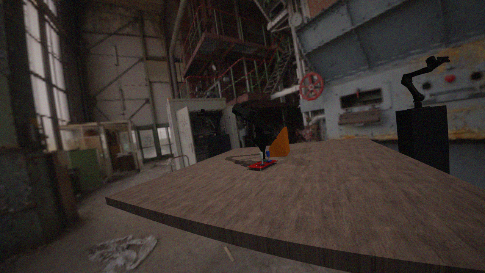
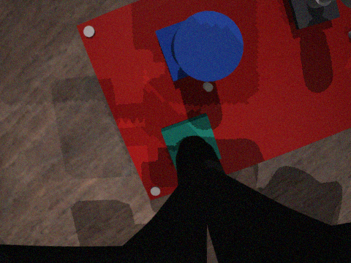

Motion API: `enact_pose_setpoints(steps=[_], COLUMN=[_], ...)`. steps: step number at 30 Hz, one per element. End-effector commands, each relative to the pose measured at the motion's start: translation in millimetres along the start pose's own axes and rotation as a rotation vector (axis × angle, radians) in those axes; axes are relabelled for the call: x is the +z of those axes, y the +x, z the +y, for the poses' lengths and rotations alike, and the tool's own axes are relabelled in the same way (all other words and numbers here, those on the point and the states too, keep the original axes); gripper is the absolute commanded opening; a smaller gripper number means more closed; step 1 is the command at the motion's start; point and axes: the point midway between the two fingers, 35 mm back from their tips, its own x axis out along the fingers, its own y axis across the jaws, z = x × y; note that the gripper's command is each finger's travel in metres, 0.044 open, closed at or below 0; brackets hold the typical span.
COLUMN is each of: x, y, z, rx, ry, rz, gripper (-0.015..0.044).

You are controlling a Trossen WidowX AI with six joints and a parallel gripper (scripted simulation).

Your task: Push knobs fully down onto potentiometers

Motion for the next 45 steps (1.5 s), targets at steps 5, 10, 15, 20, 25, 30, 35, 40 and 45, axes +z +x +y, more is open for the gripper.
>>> enact_pose_setpoints(steps=[5,10,15,20,25,30,35,40,45], x=[-1,-1,-1,0,0,0,0,0,10], y=[11,11,9,1,-7,-15,-15,-15,-23], z=[-2,-2,-2,-2,-2,-2,-2,-2,-4], rx=[0.006,0.006,0.006,0.007,0.007,0.007,0.002,0.002,0.003], ry=[0.017,0.017,0.016,0.016,0.016,0.016,0.009,0.009,0.010], rz=[0.017,0.017,0.016,0.016,0.015,0.015,0.018,0.018,-0.037], gripper=[0.0000,0.0000,0.0000,0.0000,0.0000,0.0000,0.0053,0.0184,0.0105])
